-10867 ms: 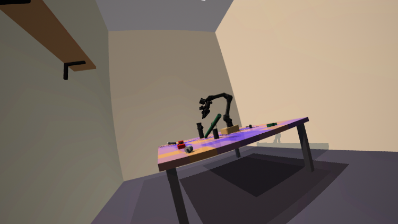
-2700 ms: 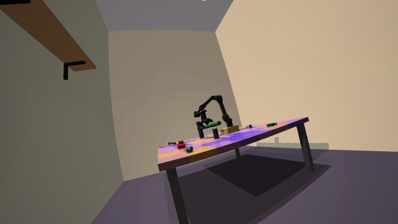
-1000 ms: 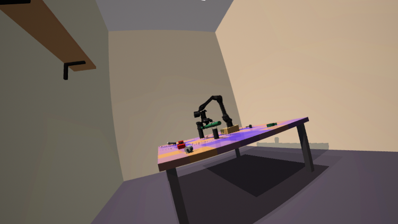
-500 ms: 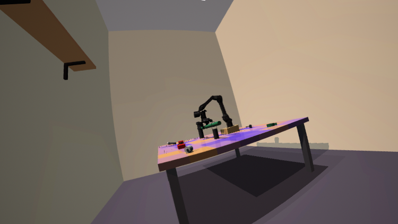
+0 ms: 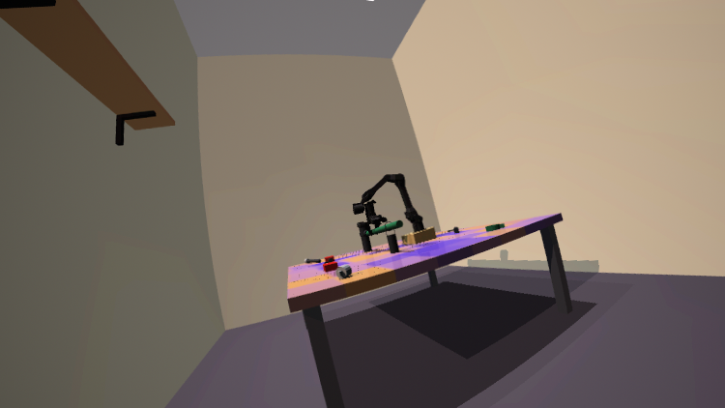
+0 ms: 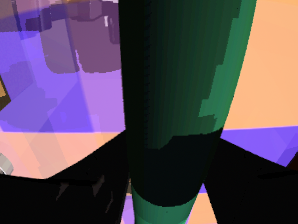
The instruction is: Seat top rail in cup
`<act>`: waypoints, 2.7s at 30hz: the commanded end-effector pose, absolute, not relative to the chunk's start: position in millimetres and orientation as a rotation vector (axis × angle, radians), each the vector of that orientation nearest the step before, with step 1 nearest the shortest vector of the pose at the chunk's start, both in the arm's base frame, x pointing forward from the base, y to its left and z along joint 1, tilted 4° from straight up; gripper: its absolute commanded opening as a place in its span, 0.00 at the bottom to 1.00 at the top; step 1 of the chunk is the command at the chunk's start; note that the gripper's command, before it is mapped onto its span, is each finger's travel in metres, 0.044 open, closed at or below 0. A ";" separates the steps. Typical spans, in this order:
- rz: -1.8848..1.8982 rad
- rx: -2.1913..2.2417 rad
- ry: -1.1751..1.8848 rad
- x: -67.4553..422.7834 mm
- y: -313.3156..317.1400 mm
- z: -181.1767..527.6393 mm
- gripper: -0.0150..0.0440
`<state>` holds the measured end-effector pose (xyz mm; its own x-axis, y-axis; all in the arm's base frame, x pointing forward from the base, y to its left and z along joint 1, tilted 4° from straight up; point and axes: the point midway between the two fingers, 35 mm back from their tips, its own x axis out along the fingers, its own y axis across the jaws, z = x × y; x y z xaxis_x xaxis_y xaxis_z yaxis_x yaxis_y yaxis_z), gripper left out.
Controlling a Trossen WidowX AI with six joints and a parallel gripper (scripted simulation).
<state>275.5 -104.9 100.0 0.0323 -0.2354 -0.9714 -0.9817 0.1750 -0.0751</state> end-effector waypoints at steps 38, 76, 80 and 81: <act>0.907 -1.271 1.447 270.1 -137.0 103.0 0.25; 0.909 -1.272 1.434 270.3 -89.8 180.2 1.00; 0.910 -1.272 1.434 269.1 -88.2 185.9 1.00; 0.910 -1.272 1.434 269.1 -88.2 185.9 1.00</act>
